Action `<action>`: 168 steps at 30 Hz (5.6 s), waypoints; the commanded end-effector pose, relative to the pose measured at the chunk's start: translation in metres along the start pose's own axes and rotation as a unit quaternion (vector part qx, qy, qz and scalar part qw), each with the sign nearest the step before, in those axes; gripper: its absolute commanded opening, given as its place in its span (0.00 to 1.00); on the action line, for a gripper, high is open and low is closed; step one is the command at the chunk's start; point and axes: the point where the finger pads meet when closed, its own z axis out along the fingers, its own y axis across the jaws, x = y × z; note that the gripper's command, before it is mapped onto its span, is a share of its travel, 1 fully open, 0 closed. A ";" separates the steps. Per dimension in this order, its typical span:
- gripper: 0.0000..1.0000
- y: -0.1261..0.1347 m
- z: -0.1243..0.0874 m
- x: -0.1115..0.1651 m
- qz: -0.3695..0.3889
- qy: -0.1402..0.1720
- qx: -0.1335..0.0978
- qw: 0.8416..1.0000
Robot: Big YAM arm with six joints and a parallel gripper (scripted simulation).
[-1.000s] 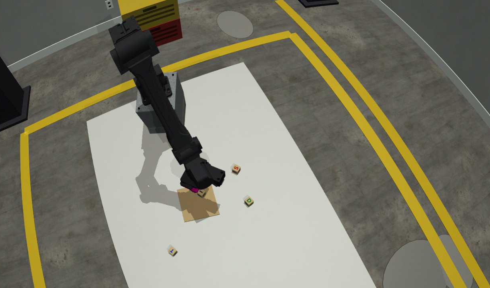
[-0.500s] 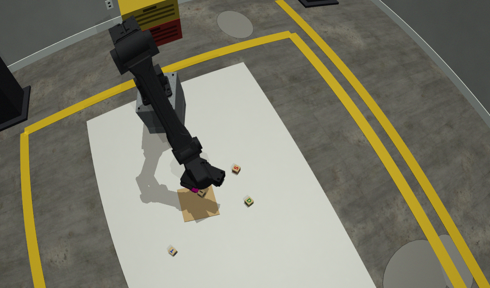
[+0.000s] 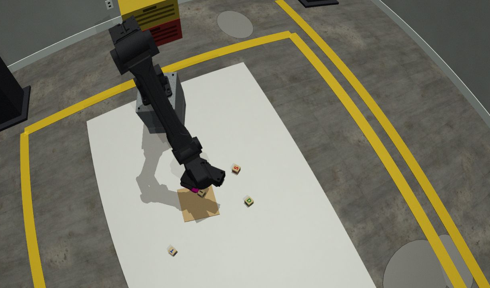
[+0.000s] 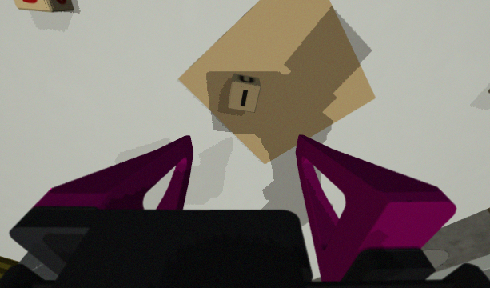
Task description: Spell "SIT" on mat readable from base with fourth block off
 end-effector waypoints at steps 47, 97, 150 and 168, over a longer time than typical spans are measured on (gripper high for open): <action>0.71 -0.007 0.056 -0.002 0.000 -0.004 0.002 1.000; 0.71 -0.006 0.058 -0.001 0.000 -0.003 0.002 1.000; 0.71 -0.003 0.058 0.004 0.000 -0.001 0.000 1.000; 0.71 -0.003 0.058 0.004 0.000 -0.001 0.000 1.000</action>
